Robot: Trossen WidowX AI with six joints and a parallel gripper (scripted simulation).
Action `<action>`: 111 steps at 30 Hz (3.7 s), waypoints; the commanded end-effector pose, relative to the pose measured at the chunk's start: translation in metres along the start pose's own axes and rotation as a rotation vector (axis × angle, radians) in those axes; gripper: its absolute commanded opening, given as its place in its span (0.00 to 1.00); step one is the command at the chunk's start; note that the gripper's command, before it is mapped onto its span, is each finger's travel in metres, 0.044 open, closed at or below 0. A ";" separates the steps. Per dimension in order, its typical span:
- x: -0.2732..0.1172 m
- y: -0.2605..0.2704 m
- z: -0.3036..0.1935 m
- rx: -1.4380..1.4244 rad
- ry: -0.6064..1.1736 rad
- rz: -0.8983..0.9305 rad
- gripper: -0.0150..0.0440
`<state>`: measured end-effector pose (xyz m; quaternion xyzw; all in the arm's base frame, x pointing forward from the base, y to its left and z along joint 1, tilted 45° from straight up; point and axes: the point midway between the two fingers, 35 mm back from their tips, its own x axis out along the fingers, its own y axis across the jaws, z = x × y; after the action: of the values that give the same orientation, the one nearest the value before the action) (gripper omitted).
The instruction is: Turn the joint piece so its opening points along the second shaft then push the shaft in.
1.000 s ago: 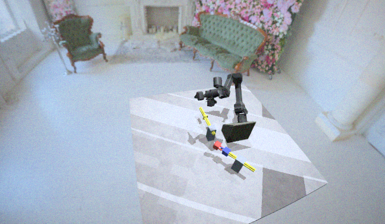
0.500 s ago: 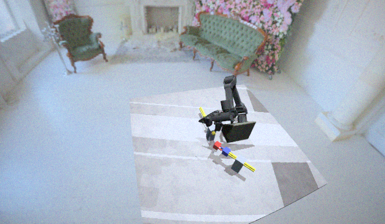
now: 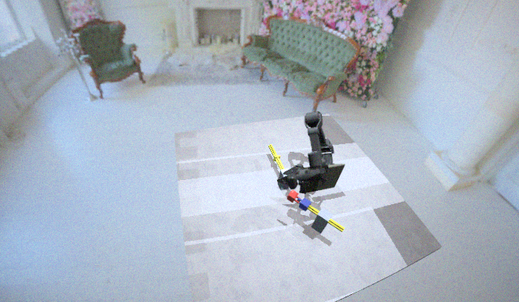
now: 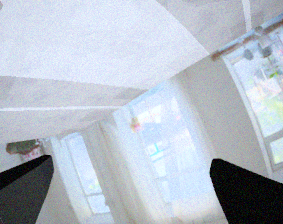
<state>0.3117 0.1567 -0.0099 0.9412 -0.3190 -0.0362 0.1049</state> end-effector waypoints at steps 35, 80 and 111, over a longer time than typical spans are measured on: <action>0.020 -0.087 0.030 -1.187 -0.081 -0.298 1.00; 0.029 -0.053 0.030 -2.517 -0.390 -0.917 1.00; 0.039 0.009 0.023 -2.899 -0.594 -1.371 1.00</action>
<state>0.3347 0.1337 -0.0212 0.0163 -0.4260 0.4925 -0.7587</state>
